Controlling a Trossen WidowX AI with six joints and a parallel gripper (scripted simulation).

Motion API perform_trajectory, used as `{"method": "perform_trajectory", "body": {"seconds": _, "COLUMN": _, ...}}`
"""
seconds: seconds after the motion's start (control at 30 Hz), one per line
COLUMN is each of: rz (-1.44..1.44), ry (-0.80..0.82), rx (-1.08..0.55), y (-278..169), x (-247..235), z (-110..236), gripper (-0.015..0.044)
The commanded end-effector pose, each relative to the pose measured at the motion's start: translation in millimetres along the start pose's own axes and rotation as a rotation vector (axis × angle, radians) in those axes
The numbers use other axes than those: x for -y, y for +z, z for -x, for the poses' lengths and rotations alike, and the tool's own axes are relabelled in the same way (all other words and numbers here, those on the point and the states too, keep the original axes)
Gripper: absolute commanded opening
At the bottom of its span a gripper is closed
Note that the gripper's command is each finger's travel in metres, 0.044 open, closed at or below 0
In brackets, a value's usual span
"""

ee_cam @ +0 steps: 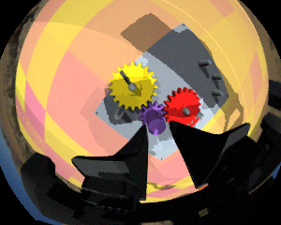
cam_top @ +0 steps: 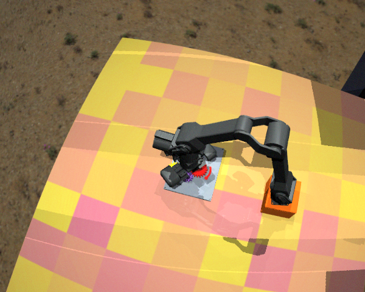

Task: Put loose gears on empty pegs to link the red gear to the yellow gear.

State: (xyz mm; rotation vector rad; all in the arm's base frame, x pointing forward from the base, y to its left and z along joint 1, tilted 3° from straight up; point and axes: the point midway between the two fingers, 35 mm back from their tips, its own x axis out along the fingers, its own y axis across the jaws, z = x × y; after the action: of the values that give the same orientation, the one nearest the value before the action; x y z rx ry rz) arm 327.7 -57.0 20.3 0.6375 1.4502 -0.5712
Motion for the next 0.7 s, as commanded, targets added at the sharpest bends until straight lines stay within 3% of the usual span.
{"method": "perform_trajectory", "body": {"seconds": 0.0, "rz": -0.049, "ry": 0.012, "rx": 0.016, "y": 3, "x": -2, "z": 21, "gripper": 0.0140}}
{"method": "perform_trajectory", "body": {"seconds": 0.2, "rz": -0.107, "ry": 0.013, "rx": 0.016, "y": 1, "x": -1, "z": 46, "gripper": 0.0140}}
{"method": "perform_trajectory", "body": {"seconds": 0.23, "rz": -0.090, "ry": 0.008, "rx": 0.010, "y": 1, "x": -1, "z": 40, "gripper": 0.0166}}
{"method": "perform_trajectory", "body": {"seconds": 0.37, "rz": -0.090, "ry": 0.007, "rx": 0.010, "y": -2, "x": 1, "z": 85, "gripper": 0.0271}}
{"method": "perform_trajectory", "body": {"seconds": 0.57, "rz": -0.090, "ry": 0.007, "rx": 0.010, "y": -3, "x": 2, "z": 88, "gripper": 0.0429}}
{"method": "perform_trajectory", "body": {"seconds": 0.67, "rz": -0.090, "ry": 0.007, "rx": 0.010, "y": -3, "x": 2, "z": 88, "gripper": 0.0440}}
